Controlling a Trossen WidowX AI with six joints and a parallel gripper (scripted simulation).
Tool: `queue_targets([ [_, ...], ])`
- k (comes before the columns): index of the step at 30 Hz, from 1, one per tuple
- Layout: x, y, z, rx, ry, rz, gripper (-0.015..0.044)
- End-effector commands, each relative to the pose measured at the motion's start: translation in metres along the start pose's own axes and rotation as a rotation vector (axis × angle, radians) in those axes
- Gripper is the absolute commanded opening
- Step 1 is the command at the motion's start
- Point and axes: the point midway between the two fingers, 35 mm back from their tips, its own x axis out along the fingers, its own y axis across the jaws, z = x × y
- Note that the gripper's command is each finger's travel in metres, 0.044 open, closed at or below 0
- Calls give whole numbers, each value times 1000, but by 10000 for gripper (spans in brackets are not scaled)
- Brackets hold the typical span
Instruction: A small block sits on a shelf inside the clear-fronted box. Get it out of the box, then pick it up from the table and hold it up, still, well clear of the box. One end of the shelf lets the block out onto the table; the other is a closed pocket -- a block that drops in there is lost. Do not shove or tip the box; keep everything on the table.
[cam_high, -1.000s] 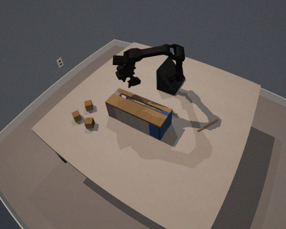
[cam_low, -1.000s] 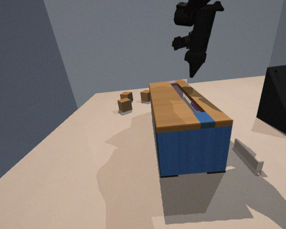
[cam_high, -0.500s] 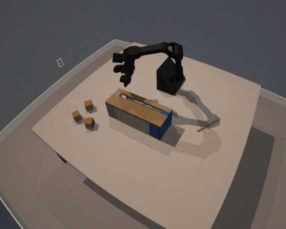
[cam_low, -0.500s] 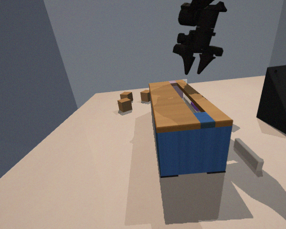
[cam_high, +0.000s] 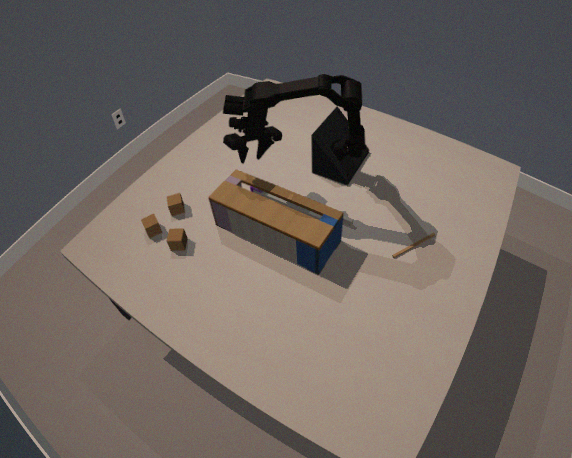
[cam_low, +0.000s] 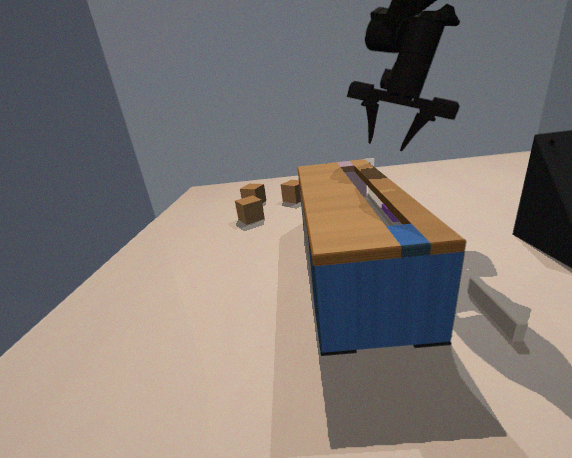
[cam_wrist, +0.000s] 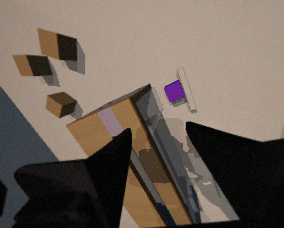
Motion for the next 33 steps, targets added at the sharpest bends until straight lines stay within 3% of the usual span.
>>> queue_targets([
  [1, -5, -4, 8, 923, 131, 27, 285],
  [8, -6, -4, 10, 1244, 165, 11, 285],
  [29, -6, -4, 10, 1249, 166, 10, 285],
  [33, 34, -12, 12, 1249, 165, 12, 285],
])
